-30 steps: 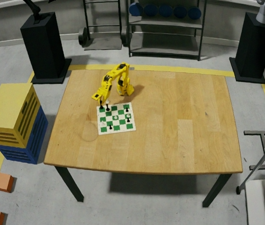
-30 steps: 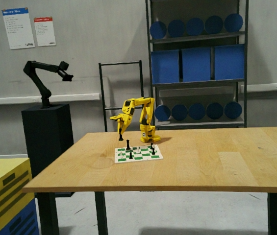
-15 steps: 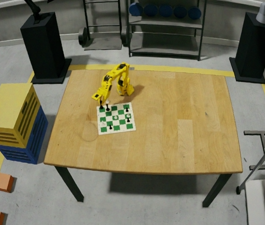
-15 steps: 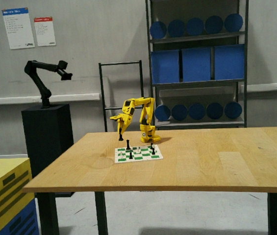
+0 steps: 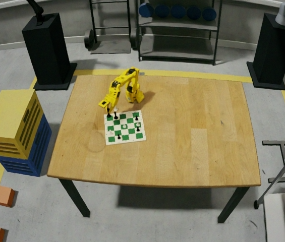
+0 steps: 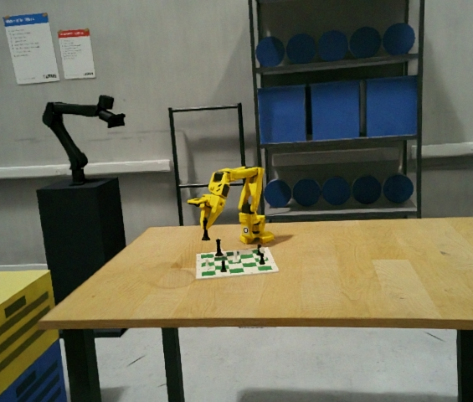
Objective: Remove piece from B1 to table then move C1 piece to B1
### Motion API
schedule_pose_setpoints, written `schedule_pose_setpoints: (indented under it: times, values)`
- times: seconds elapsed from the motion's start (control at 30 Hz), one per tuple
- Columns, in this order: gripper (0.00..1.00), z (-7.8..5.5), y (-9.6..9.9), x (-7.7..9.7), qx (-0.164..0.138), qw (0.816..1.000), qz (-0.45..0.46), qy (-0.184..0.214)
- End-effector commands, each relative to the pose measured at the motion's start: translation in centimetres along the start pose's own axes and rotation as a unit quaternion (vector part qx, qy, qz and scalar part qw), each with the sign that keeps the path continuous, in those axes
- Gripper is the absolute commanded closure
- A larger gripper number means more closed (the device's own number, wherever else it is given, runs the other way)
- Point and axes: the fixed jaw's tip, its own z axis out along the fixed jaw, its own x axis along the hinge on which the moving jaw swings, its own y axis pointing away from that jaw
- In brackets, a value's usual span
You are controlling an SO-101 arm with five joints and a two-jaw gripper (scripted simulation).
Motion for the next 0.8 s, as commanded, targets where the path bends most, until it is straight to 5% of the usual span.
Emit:
schedule_pose_setpoints:
  times: [0.0, 0.77]
  values:
    - [1.00, 0.7, -0.1, 0.5, 0.001, 1.000, -0.001, 0.008]
    - [1.00, 3.3, -0.1, 2.1, 0.001, 1.000, -0.001, 0.008]
